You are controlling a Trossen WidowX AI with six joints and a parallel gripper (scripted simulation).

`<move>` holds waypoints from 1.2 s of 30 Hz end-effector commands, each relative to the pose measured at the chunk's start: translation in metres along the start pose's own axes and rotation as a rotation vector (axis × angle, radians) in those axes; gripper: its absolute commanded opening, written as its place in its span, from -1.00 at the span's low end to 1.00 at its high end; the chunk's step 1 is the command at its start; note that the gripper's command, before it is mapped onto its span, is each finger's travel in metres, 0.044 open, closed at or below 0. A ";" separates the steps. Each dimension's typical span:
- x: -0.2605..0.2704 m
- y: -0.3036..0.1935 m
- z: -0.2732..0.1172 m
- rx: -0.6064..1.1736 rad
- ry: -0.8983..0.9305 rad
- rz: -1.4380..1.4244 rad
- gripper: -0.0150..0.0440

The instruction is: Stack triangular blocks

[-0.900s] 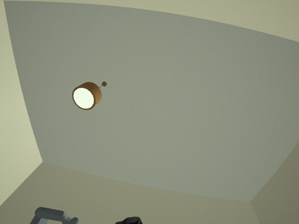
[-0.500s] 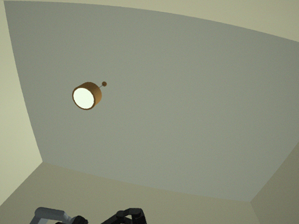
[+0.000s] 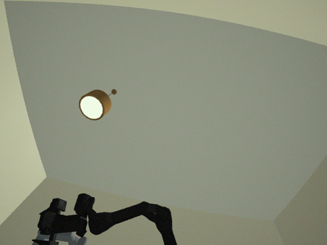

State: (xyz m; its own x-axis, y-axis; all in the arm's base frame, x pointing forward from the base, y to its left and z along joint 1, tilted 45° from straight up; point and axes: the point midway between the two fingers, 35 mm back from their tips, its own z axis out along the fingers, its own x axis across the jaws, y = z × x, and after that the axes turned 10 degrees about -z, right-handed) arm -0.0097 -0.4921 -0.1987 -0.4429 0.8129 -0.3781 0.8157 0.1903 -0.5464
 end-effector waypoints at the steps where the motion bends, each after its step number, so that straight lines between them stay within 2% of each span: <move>1: -0.039 0.039 -0.034 -0.087 -0.051 -0.054 1.00; 4: -0.056 0.068 -0.058 -0.148 -0.067 -0.080 1.00; 10: -0.086 0.143 -0.129 -0.305 -0.083 -0.145 1.00; 18: -0.089 0.232 -0.242 -0.486 -0.062 -0.261 1.00; 27: -0.047 0.302 -0.382 -0.637 0.005 -0.419 1.00; 36: 0.034 0.327 -0.518 -0.724 0.105 -0.591 1.00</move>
State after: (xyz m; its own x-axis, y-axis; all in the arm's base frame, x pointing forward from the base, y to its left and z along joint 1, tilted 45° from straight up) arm 0.4285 -0.1659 -0.0250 -0.8280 0.5427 -0.1408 0.5532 0.8317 -0.0479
